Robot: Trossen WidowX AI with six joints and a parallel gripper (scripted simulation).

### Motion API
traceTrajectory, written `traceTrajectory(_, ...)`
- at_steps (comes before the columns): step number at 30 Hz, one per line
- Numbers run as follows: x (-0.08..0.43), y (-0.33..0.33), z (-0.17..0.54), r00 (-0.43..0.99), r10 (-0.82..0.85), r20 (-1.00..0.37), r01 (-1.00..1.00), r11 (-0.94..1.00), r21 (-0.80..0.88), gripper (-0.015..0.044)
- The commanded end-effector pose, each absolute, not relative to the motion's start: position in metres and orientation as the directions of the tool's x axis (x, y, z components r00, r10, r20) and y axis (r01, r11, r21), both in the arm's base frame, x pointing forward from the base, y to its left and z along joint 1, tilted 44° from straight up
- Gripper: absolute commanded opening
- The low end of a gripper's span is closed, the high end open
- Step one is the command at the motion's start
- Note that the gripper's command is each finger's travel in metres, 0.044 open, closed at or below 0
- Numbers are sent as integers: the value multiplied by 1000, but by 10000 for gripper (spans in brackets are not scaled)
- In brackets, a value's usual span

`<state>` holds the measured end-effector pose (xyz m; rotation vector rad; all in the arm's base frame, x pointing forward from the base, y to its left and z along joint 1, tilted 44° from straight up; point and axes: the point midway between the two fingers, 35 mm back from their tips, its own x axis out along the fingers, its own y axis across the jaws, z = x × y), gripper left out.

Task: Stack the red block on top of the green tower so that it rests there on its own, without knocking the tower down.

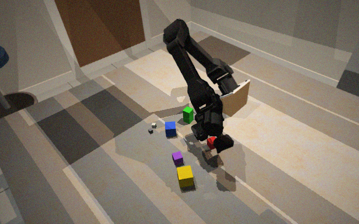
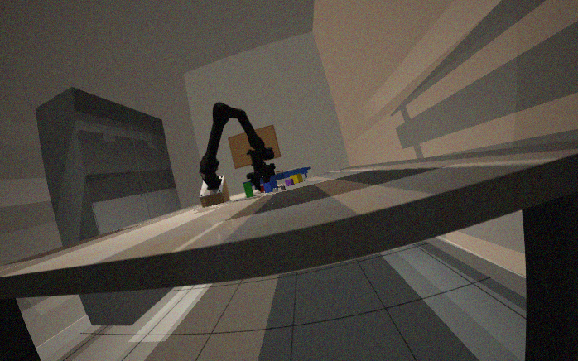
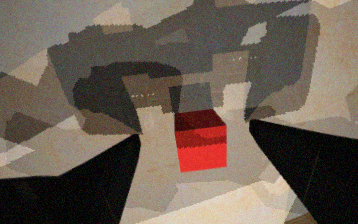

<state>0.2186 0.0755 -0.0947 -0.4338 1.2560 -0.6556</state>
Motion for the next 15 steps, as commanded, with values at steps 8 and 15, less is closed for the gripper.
traceTrajectory(8,217,73,-96,166,-672,-722,207,739,-641,440)
traceTrajectory(15,217,73,-95,166,-672,-722,207,739,-641,361)
